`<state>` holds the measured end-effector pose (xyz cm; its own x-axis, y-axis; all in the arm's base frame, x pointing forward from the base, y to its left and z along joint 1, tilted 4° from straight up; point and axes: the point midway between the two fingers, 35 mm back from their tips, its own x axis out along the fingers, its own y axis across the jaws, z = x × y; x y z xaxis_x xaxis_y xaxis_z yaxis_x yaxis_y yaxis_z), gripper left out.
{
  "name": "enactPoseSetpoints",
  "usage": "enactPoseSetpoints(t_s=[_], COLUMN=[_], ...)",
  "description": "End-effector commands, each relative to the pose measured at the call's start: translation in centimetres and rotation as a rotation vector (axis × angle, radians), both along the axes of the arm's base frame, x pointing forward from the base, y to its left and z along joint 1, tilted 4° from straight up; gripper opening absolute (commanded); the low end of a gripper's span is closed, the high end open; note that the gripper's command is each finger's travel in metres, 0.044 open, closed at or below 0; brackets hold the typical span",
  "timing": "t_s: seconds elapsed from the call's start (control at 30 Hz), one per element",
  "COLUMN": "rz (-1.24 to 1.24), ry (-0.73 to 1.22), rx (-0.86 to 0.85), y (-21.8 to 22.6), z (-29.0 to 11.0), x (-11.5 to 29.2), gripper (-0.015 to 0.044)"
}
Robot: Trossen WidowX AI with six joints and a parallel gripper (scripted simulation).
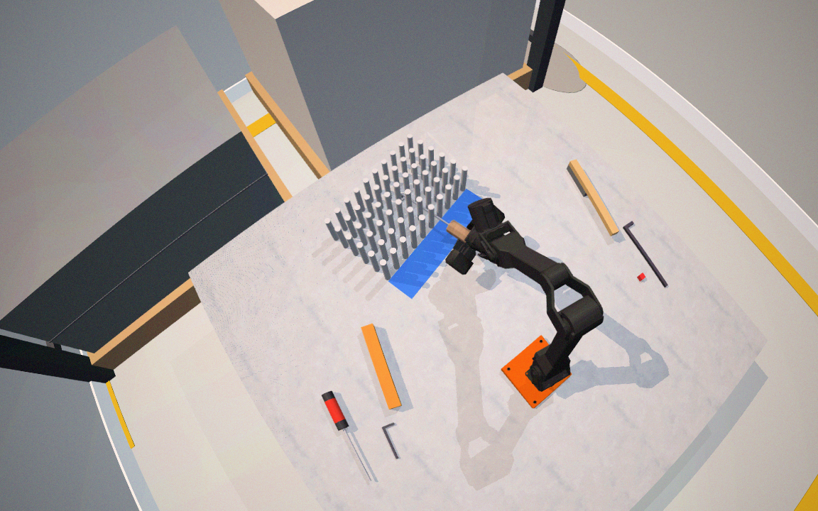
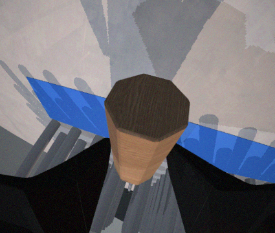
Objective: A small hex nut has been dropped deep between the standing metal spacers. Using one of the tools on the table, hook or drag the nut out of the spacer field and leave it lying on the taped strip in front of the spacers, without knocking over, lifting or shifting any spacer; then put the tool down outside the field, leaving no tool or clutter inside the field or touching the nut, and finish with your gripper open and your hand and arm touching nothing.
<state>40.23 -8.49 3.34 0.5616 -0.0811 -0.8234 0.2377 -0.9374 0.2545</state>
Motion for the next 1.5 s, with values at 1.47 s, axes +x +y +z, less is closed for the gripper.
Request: enactPoseSetpoints(t_s=[1.47], rz=[-0.001], ry=[-0.006], rx=[0.0], y=[-0.3], z=[-1.8], x=[-0.6], gripper=[0.0])
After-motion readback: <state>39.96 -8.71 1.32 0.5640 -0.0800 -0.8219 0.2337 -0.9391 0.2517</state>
